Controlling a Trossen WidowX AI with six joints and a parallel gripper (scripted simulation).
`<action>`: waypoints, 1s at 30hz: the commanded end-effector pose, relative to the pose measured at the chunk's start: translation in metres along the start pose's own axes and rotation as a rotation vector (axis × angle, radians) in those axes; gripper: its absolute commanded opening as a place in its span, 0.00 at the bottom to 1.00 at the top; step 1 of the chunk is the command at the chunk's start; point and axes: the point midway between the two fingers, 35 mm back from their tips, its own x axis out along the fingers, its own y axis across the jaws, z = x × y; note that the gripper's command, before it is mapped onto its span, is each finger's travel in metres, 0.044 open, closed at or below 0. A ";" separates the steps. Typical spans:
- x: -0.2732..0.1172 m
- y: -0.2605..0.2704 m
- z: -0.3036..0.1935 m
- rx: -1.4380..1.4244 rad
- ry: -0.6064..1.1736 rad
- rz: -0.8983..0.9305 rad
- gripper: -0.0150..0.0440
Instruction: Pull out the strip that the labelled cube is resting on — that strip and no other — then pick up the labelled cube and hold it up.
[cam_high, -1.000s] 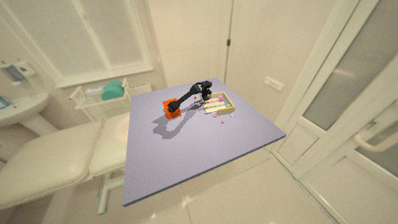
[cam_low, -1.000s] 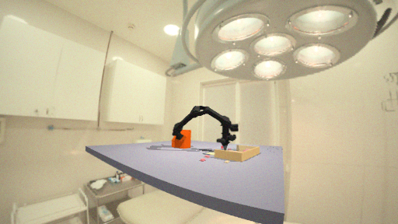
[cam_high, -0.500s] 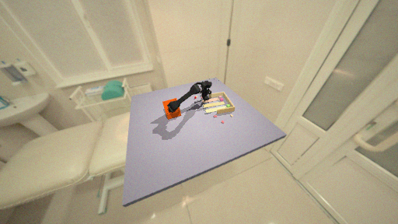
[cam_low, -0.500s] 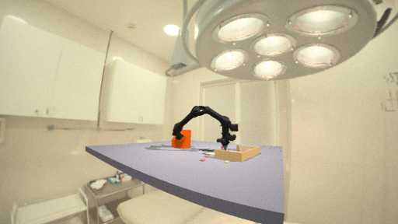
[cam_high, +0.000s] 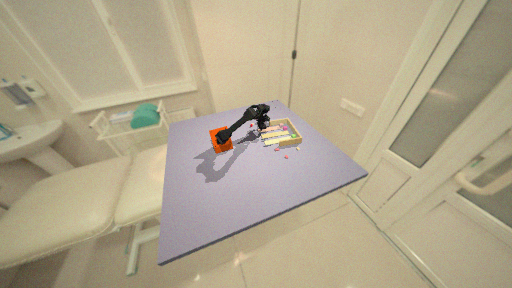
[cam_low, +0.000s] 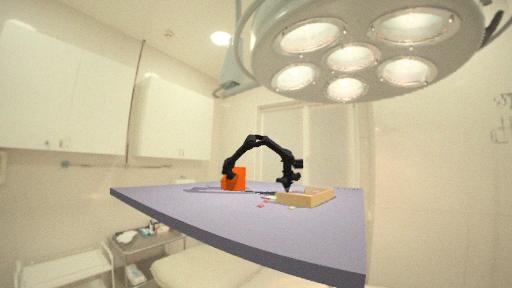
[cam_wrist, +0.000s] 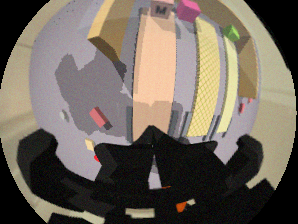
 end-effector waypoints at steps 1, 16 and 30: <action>0.005 -0.001 -0.013 -0.002 0.024 0.000 0.25; 0.005 0.000 -0.036 -0.002 0.025 0.000 0.25; 0.004 0.000 -0.056 -0.003 0.026 0.000 0.25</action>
